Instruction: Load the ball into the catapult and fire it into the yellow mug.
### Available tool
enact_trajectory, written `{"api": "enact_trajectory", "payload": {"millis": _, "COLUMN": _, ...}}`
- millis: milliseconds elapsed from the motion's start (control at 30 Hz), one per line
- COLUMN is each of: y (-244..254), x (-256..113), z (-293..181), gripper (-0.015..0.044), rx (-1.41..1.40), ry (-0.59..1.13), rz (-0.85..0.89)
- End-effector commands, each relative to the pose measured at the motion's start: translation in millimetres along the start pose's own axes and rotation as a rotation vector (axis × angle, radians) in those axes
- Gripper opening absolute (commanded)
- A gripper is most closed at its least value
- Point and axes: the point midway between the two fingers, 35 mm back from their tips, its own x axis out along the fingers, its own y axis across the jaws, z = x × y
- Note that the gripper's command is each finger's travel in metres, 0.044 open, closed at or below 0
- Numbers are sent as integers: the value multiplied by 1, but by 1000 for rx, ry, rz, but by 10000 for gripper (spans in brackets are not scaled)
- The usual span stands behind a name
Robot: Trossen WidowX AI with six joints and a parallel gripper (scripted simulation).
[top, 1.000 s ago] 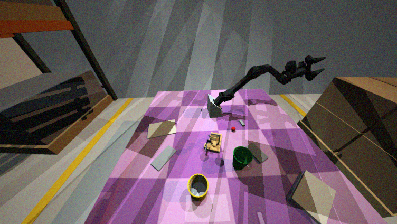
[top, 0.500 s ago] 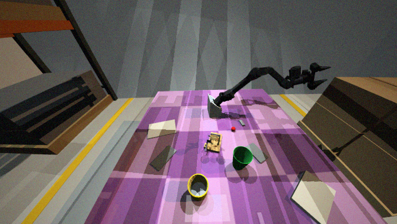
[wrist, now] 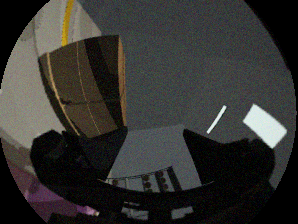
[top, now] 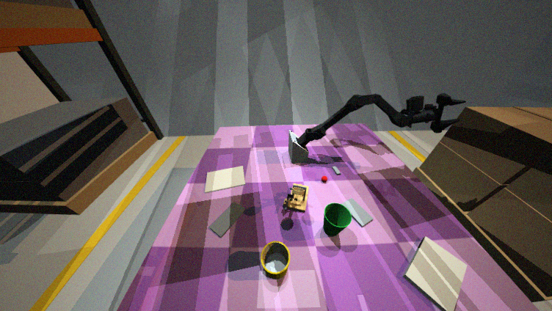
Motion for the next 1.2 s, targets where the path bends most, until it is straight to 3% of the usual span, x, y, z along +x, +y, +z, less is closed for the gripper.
{"api": "enact_trajectory", "payload": {"millis": 0, "y": 15, "x": 0, "z": -10, "gripper": 440, "rx": -12, "ry": 6, "rz": 41}}
{"api": "enact_trajectory", "payload": {"millis": 1167, "y": 106, "x": -23, "z": -160, "gripper": 440, "rx": -100, "ry": 207, "rz": 402}}
